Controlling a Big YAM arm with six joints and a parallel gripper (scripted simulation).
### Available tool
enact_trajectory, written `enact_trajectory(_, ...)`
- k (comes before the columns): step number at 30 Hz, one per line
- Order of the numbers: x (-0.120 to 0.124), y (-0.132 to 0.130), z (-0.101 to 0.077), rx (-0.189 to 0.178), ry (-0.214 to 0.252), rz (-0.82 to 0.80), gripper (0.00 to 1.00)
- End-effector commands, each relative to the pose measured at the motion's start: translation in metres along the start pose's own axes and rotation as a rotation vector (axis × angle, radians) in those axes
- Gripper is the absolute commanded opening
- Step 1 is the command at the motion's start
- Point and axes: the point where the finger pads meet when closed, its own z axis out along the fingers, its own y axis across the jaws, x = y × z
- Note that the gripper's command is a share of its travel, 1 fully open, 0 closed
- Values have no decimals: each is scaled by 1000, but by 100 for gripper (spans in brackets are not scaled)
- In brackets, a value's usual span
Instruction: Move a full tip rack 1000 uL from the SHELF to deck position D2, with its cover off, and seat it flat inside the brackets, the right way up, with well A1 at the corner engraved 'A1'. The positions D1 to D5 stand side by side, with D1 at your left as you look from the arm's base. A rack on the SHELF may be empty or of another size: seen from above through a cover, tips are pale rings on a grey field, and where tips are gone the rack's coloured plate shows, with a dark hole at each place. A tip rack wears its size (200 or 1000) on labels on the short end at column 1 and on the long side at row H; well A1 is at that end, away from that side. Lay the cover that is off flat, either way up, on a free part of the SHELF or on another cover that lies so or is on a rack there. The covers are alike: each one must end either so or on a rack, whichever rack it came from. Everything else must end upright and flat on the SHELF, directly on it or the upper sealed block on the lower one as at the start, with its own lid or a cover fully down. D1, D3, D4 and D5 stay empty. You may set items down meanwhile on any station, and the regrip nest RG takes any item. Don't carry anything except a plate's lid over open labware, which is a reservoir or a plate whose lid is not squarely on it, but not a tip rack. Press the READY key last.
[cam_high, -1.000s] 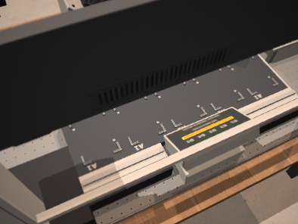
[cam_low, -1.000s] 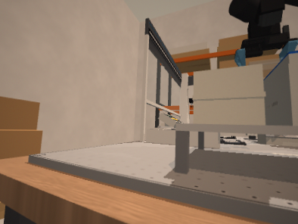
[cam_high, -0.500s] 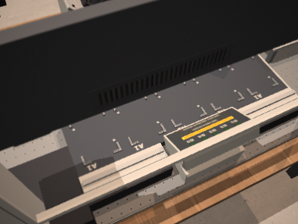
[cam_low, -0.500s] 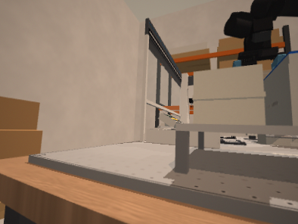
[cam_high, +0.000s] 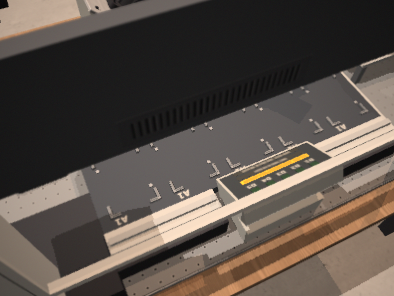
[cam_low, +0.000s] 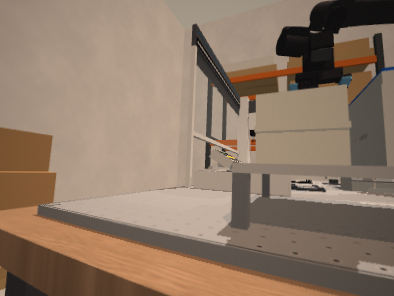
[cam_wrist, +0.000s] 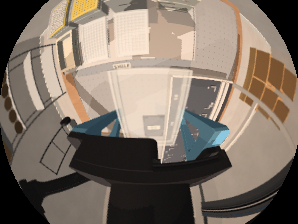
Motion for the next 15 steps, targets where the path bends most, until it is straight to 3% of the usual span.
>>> enact_trajectory(1, -9, -17, -12, 31, -12, -43, 0)
enact_trajectory(3, -9, -17, -12, 31, -12, -43, 0)
enact_trajectory(4, -2, -1, -2, 1, -6, -51, 0)
enact_trajectory(7, -17, -5, -14, 29, -22, -79, 0)
enact_trajectory(11, -6, -10, -7, 19, -9, -38, 0)
enact_trajectory(12, -5, -10, -2, 1, -4, -44, 0)
enact_trajectory(15, -6, -10, -7, 19, -9, -38, 0)
